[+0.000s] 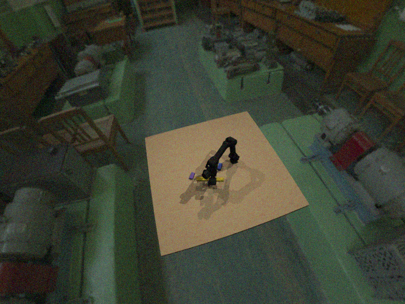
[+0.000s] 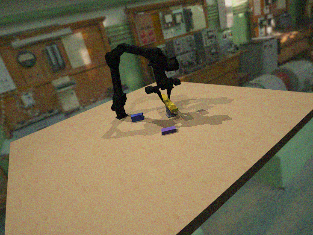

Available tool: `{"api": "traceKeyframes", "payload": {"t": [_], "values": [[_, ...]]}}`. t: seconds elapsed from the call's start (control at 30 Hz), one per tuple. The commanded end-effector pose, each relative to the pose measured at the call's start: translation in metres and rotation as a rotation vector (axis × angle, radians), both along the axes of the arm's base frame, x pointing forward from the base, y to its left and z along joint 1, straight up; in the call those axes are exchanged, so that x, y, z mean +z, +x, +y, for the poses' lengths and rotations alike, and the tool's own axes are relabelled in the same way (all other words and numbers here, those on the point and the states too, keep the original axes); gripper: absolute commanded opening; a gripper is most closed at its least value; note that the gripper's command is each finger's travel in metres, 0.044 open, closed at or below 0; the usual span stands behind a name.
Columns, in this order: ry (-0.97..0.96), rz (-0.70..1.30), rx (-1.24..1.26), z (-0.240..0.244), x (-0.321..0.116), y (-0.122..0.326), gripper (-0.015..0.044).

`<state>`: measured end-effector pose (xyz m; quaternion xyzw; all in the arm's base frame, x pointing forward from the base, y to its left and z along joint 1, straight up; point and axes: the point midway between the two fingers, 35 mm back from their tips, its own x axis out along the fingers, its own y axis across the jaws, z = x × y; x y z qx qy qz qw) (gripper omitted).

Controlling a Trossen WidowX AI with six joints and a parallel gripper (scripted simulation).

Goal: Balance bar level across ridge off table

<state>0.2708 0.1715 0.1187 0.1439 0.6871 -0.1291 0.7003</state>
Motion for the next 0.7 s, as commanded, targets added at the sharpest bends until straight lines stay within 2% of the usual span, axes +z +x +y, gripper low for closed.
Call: {"api": "traceKeyframes", "payload": {"t": [0.0,0.67], "values": [[-0.002,-0.002,-0.001,-0.0003,-0.0012,0.0002,0.0000],[-0.002,-0.001,-0.001,-0.0003,-0.0029,0.0000,0.0000]]}}
